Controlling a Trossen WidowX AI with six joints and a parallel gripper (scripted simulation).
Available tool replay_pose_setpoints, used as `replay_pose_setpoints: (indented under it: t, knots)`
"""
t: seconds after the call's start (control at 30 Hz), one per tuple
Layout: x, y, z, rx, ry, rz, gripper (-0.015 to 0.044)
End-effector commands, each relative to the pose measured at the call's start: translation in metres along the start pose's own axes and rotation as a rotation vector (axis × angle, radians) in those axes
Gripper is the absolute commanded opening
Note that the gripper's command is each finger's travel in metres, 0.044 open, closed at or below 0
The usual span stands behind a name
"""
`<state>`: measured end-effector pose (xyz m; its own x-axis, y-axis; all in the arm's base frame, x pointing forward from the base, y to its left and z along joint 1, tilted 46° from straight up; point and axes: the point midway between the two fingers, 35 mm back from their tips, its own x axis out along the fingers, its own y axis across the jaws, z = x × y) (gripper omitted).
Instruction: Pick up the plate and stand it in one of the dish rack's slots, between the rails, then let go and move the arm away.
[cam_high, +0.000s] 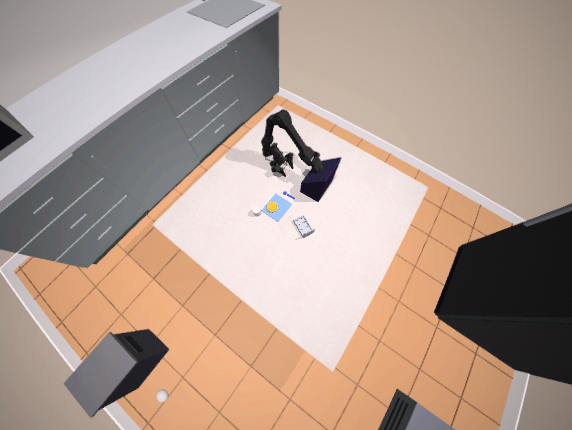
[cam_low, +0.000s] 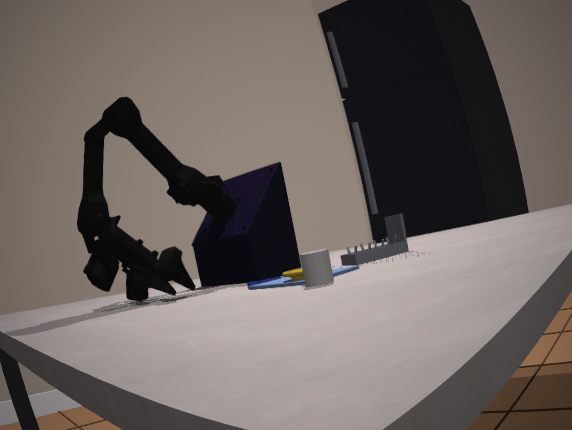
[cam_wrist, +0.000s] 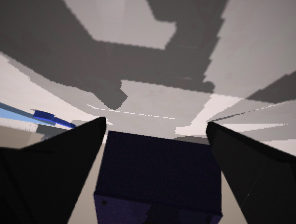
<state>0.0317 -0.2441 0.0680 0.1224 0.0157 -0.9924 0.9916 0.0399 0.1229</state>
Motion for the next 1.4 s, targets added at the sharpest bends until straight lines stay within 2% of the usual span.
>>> replay_pose_setpoints:
  t: [0.0, 0.67, 1.13, 1.37]
  knots:
    - [0.004, 0.023, 0.001, -0.065, -0.014, 0.017, 0.0400]
    - [0.022, 0.076, -0.004, -0.041, -0.030, -0.075, 0.0400]
    - [0.037, 0.125, -0.018, -0.273, -0.060, -0.166, 0.0400]
    - [0.047, 0.148, -0.037, -0.382, -0.048, -0.157, 0.0400]
